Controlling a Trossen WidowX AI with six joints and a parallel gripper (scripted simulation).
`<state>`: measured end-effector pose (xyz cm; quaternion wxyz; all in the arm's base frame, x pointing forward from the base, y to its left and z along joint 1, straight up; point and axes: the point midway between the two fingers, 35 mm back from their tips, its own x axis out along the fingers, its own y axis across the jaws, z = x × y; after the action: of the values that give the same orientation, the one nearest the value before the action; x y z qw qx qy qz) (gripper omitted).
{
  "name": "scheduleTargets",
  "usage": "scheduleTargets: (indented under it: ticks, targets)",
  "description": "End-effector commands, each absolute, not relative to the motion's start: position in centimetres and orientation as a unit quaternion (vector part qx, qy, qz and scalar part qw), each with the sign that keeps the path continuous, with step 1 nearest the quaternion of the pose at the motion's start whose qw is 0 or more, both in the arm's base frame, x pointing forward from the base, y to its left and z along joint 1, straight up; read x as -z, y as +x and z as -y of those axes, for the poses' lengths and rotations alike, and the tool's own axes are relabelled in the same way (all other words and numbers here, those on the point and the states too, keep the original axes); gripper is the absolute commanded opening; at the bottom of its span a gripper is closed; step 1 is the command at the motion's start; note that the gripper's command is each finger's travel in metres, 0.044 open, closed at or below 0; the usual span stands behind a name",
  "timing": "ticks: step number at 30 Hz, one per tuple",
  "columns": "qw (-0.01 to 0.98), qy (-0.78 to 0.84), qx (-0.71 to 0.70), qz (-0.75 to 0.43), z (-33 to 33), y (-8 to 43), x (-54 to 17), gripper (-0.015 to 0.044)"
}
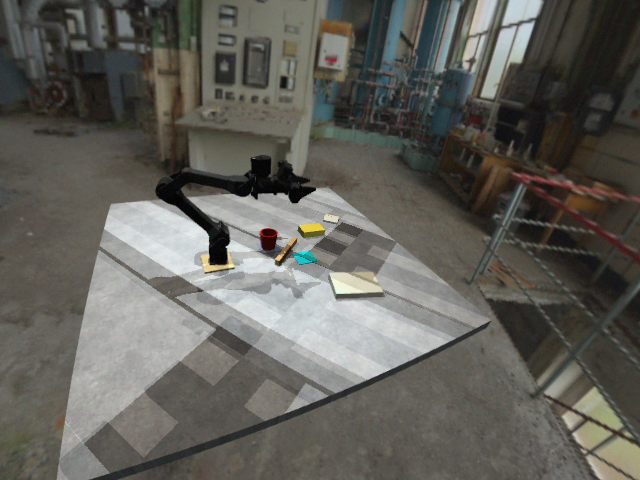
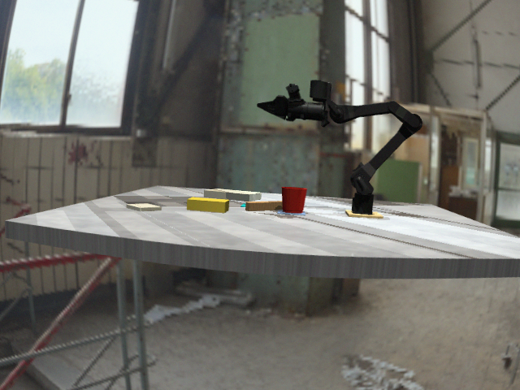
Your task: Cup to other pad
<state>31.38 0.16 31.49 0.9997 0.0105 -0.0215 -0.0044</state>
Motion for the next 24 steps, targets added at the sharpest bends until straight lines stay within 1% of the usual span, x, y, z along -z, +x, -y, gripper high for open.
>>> scheduleTargets:
  ticks: [1,3,6,9,10,14,20,22,24]
  targets:
    - [1.0,0.003,0.003,0.013,-0.3,31.5,-31.2,0.0374]
    - [0.997,-0.054,-0.016,-0.05,-1.3,32.1,-28.9,0.0321]
    - [0.96,-0.191,-0.085,-0.188,-3.6,32.2,-23.7,0.0243]
    - [0.879,-0.32,-0.184,-0.302,-5.6,30.4,-19.0,0.0164]
    - [0.843,-0.36,-0.222,-0.334,-6.2,29.4,-17.7,0.0148]
    - [0.705,-0.462,-0.35,-0.408,-7.4,25.5,-14.4,0.0148]
    - [0.494,-0.537,-0.515,-0.451,-7.8,19.6,-12.9,0.0148]
    - [0.464,-0.541,-0.536,-0.453,-7.7,18.4,-12.8,0.0148]
    - [0.459,-0.542,-0.539,-0.453,-7.7,18.3,-12.9,0.0148]
